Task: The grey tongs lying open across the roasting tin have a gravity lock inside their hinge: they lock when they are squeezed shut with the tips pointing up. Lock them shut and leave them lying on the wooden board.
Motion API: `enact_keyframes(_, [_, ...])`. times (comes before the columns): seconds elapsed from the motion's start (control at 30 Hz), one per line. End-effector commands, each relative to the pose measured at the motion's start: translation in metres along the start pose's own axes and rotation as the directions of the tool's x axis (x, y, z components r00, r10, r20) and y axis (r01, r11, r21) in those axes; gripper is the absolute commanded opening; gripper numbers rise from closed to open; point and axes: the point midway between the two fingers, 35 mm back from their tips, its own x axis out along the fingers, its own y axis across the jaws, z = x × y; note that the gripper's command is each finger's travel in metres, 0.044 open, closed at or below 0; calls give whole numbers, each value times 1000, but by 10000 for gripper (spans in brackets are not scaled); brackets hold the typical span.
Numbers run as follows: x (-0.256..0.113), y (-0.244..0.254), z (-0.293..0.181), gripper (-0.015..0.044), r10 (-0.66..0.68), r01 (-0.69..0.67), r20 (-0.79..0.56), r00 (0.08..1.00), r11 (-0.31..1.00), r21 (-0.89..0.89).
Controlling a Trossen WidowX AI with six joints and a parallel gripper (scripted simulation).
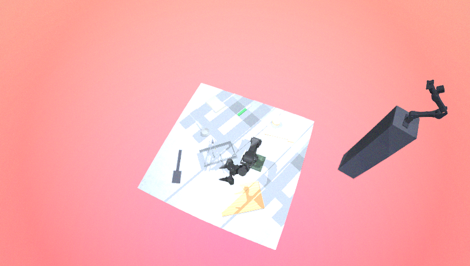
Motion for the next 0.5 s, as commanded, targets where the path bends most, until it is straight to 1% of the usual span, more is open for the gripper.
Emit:
enact_keyframes(0.0, [52,-29,-19,440,-126,126,-99,987,992,3])
enact_keyframes(0.13, [100,-76,-33,440,-262,279,-220,940,959,48])
enact_keyframes(0.23, [130,-117,-44,440,-353,402,-321,879,910,98])
enact_keyframes(0.33, [149,-162,-52,440,-426,521,-400,811,838,163])
enact_keyframes(0.47, [168,-225,-69,440,-482,682,-553,679,693,233])
